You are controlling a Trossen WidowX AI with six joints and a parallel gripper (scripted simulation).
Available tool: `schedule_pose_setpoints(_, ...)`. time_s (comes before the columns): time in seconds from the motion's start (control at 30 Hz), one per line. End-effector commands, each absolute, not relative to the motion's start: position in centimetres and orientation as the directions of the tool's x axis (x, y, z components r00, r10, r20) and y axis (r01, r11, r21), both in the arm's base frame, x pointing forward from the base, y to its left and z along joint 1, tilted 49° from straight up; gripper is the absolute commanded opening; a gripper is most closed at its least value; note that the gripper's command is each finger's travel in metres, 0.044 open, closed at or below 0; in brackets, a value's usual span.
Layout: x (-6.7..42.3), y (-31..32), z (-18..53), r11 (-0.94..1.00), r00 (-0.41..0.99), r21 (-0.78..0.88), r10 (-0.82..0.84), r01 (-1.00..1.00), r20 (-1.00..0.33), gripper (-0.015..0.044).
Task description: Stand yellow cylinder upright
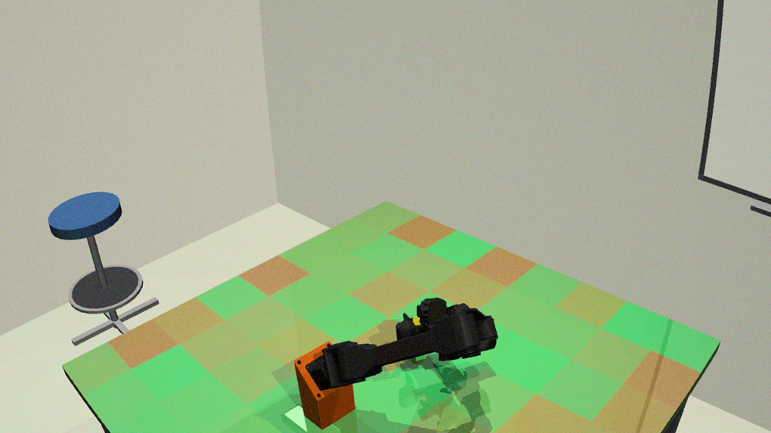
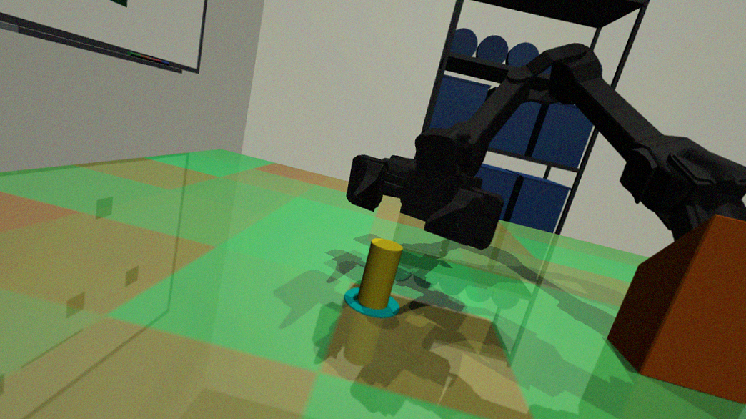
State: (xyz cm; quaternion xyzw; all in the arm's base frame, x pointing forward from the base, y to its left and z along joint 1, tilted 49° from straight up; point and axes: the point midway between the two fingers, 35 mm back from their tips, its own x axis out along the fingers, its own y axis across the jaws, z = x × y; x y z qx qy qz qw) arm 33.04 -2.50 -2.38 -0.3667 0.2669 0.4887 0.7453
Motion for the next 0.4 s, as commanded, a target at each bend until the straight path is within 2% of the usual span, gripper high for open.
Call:
schedule_pose_setpoints(0.0,32.7,-0.7,-1.0,0.255,0.376,-0.280,0.534,-0.926,-0.757,0.0400)
schedule_pose_setpoints(0.2,32.5,1.3,0.5,0.257,0.371,-0.273,0.533,-0.927,-0.760,0.0400)
schedule_pose_setpoints(0.37,32.5,2.5,-2.0,0.320,0.143,-0.030,0.337,-0.947,-0.931,0.0400)
